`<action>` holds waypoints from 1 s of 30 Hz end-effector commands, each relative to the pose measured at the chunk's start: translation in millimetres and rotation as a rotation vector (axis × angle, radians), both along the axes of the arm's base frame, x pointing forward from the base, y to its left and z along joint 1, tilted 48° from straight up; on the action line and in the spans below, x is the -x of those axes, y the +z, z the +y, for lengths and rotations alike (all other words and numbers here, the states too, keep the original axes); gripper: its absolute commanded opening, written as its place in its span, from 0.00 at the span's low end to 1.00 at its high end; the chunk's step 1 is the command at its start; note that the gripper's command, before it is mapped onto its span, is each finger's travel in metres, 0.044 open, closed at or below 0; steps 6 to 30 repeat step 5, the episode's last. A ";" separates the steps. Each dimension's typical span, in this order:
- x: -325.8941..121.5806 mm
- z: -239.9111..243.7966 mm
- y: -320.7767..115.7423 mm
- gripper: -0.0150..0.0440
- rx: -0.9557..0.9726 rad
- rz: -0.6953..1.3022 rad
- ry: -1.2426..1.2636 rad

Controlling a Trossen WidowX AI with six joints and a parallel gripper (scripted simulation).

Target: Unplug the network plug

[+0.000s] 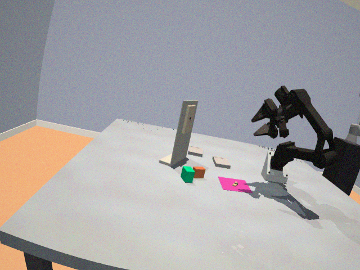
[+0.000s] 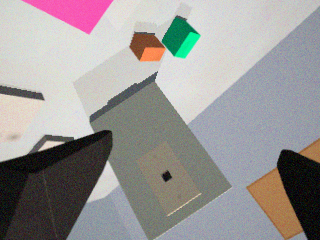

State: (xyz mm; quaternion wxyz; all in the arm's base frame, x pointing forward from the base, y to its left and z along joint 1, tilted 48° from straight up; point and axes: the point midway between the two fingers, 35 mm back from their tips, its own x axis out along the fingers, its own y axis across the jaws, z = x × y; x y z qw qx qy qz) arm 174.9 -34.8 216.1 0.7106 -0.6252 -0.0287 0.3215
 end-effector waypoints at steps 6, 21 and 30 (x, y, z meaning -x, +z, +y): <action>0.4 0.1 -0.3 1.00 0.008 0.001 0.003; 0.4 0.1 -0.3 1.00 0.008 0.001 0.003; 0.4 0.1 -0.3 1.00 0.008 0.001 0.003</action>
